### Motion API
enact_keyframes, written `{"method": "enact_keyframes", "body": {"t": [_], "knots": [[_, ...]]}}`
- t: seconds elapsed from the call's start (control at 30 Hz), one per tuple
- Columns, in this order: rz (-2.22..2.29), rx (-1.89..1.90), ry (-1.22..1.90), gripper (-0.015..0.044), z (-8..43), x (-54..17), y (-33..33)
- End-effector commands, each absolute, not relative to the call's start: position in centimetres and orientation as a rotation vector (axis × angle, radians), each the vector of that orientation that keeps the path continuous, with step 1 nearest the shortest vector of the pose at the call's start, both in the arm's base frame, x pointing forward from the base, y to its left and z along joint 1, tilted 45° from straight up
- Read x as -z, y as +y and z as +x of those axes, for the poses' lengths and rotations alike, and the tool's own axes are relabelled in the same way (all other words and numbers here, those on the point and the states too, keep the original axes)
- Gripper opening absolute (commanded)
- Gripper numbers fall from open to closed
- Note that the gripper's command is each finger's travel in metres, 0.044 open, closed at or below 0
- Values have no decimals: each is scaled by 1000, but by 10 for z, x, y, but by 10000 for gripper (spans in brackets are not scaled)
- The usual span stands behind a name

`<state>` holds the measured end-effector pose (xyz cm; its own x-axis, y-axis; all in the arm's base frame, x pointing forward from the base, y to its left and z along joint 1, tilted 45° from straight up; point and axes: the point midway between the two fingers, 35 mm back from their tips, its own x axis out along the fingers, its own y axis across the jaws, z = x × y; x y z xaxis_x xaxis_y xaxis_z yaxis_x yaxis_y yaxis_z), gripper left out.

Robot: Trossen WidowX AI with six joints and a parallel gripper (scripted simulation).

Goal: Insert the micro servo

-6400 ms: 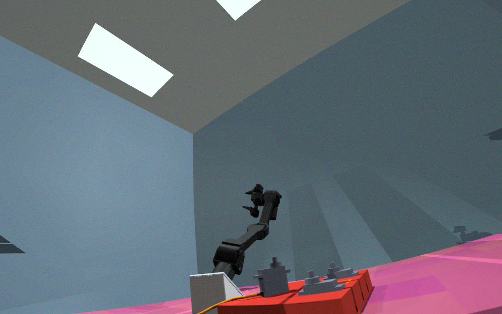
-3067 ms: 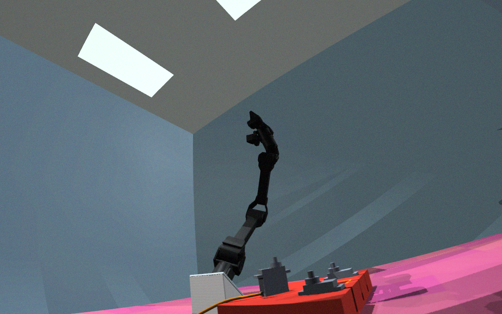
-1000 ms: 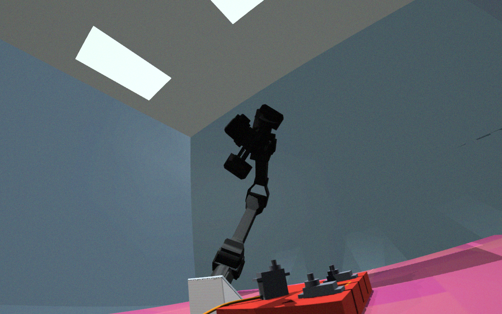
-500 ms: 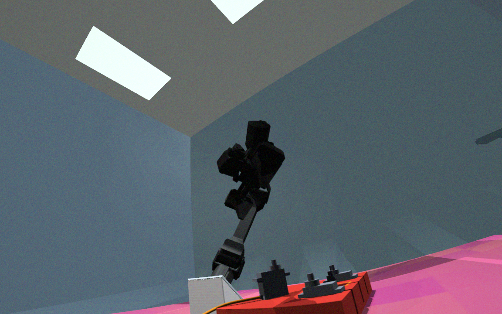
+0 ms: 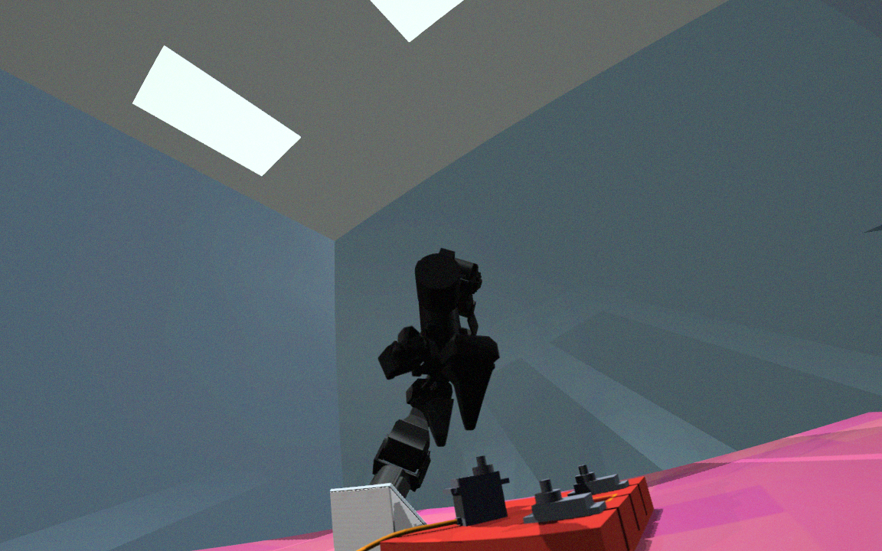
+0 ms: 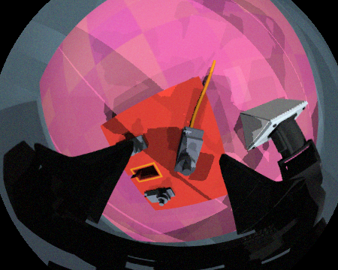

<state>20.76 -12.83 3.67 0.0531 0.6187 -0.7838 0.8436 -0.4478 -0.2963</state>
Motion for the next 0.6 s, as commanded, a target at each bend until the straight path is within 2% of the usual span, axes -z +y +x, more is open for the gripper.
{"method": "enact_keyframes", "body": {"t": [0.0,0.57], "knots": [[2147,1347,1606,440,199,-39,-108],[2148,1346,1607,440,200,-21,-89]]}}
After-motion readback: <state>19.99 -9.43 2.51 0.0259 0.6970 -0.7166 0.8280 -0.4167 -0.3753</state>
